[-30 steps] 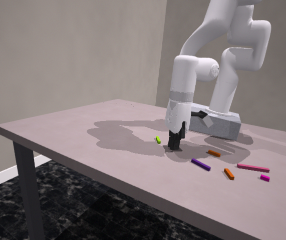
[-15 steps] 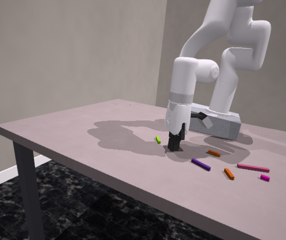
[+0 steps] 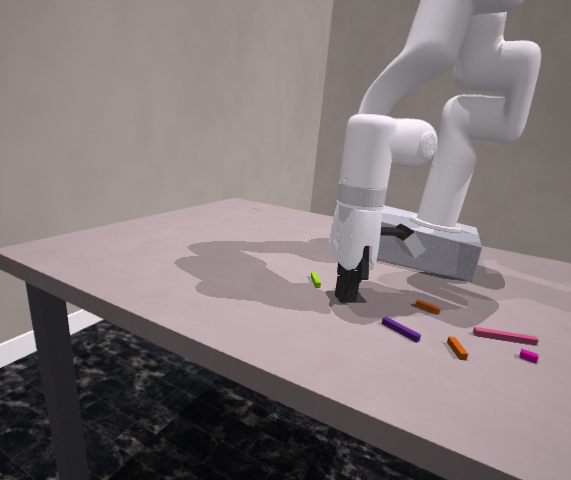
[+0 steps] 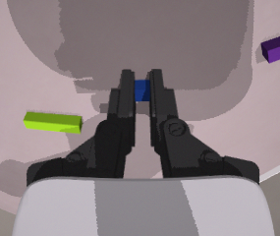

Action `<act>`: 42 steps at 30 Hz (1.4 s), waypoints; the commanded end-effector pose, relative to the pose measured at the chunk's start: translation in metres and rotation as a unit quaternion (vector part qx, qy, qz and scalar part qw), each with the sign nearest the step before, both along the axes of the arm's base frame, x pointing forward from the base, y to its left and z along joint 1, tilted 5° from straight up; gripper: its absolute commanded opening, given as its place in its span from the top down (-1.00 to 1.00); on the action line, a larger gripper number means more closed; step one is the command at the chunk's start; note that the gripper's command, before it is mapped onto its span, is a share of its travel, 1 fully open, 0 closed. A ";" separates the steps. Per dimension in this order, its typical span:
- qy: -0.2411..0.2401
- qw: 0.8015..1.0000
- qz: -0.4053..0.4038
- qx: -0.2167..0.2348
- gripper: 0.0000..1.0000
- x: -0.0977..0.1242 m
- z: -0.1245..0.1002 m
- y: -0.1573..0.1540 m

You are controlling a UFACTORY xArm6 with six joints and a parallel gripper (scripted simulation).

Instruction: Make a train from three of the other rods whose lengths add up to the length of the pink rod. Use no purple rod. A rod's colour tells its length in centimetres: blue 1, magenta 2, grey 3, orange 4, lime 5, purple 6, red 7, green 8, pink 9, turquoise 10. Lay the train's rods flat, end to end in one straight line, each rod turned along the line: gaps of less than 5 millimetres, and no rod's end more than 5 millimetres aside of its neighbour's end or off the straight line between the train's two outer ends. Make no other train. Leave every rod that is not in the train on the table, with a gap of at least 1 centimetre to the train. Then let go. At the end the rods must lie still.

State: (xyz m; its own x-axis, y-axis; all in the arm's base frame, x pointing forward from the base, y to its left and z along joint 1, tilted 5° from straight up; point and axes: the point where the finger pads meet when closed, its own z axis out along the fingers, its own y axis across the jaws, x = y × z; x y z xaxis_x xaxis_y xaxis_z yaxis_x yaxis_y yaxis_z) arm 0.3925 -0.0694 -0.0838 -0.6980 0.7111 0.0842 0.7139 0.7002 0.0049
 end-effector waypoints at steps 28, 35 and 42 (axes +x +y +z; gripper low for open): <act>-0.002 1.000 0.000 0.000 0.51 0.002 0.001 0.000; -0.002 1.000 0.000 0.000 0.51 0.002 0.001 0.000; -0.002 1.000 0.000 0.000 0.51 0.002 0.006 -0.001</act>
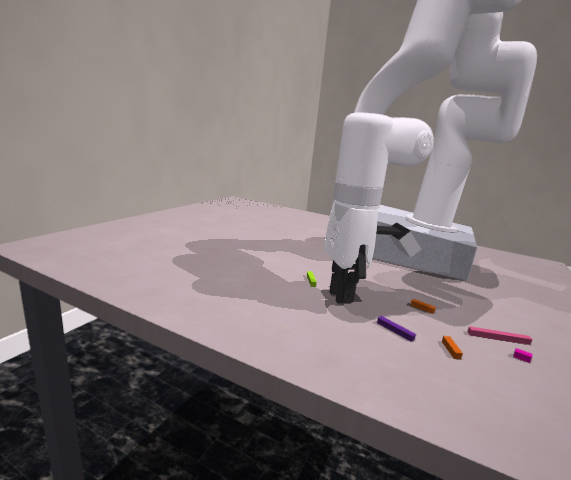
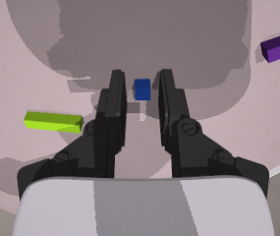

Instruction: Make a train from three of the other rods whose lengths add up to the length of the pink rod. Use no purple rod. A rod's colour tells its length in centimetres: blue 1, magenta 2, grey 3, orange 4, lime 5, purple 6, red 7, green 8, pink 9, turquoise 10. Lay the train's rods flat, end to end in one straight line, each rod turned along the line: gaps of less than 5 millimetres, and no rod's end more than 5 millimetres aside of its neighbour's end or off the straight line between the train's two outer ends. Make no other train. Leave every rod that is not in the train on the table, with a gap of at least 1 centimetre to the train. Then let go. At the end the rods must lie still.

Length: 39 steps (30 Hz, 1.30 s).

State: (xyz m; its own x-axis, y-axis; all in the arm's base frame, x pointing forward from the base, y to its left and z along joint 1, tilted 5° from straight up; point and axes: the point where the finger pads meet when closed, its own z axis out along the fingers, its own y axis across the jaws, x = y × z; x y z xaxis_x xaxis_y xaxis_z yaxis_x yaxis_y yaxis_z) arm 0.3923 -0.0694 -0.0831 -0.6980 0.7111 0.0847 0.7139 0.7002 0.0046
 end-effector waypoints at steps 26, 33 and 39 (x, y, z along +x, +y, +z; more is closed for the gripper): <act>-0.002 1.000 0.000 0.000 0.51 0.006 0.090 -0.006; -0.002 1.000 0.000 0.000 -1.00 0.006 0.090 -0.006; -0.002 1.000 0.000 0.000 -1.00 0.006 0.090 -0.006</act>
